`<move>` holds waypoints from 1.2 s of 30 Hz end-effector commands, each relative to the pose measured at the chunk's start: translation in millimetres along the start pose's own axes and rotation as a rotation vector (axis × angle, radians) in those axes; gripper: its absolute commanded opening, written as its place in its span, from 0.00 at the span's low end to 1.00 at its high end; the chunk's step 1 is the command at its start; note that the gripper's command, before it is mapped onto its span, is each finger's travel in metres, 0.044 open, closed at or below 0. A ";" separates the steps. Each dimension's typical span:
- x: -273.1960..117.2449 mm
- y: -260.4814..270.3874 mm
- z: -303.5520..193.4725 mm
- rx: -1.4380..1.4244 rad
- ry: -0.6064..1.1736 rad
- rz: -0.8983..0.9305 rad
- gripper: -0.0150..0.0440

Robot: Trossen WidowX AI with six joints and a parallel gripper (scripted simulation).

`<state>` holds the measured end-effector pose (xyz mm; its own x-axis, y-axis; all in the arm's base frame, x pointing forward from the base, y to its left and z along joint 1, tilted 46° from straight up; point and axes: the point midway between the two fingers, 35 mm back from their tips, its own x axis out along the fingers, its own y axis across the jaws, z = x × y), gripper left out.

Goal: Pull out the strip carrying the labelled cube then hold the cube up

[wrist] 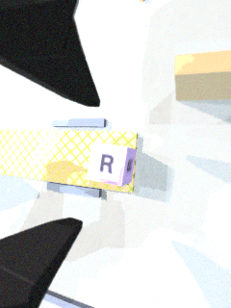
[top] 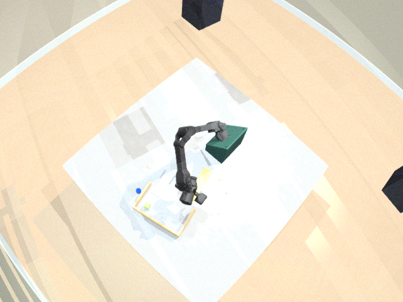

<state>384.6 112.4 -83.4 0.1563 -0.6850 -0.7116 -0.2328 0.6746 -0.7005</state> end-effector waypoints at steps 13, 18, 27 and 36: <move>27.4 0.3 3.7 -0.003 -0.001 -0.006 0.68; 35.6 0.0 3.6 -0.003 0.000 -0.006 0.68; 50.3 -0.8 2.9 -0.003 0.000 -0.008 0.68; 54.2 -1.0 2.6 -0.003 0.000 -0.008 0.68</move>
<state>398.1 78.1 -118.5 0.1620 -0.6840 -0.7112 -0.2256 0.6760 -0.7015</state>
